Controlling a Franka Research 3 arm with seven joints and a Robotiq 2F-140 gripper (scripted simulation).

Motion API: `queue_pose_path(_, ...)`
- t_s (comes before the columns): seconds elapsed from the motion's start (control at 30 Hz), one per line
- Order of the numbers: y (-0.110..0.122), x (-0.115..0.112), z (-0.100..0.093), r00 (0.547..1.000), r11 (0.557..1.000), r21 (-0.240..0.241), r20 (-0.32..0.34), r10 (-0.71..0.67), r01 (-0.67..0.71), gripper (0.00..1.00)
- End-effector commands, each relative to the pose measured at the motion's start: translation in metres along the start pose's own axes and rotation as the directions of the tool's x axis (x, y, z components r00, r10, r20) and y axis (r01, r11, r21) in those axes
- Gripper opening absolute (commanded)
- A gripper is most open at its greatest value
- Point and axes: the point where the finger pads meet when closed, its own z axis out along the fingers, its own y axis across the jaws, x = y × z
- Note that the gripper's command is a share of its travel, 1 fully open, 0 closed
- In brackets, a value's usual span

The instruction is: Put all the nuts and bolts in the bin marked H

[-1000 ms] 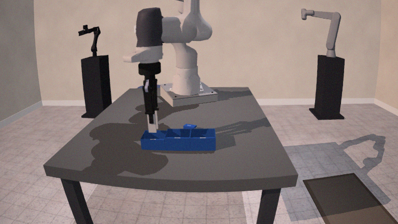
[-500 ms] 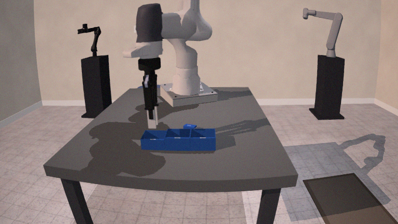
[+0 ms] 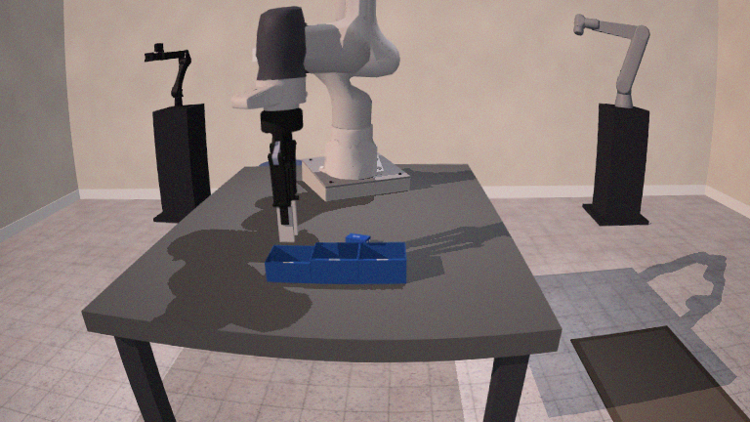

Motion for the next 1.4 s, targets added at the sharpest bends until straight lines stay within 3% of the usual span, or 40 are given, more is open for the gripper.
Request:
queue_pose_path(0.0,0.000,-0.001,-0.001,1.000,1.000,-0.001,-0.002,0.002,-0.002,0.18)
queue_pose_path(1.03,0.002,-0.001,-0.001,1.000,1.000,-0.001,-0.002,0.002,-0.002,0.18)
queue_pose_path(1.07,0.002,-0.001,-0.005,1.000,1.000,-0.001,-0.002,0.002,-0.002,1.00)
queue_pose_path(1.37,0.002,-0.001,-0.041,1.000,1.000,-0.001,-0.002,0.002,-0.002,1.00)
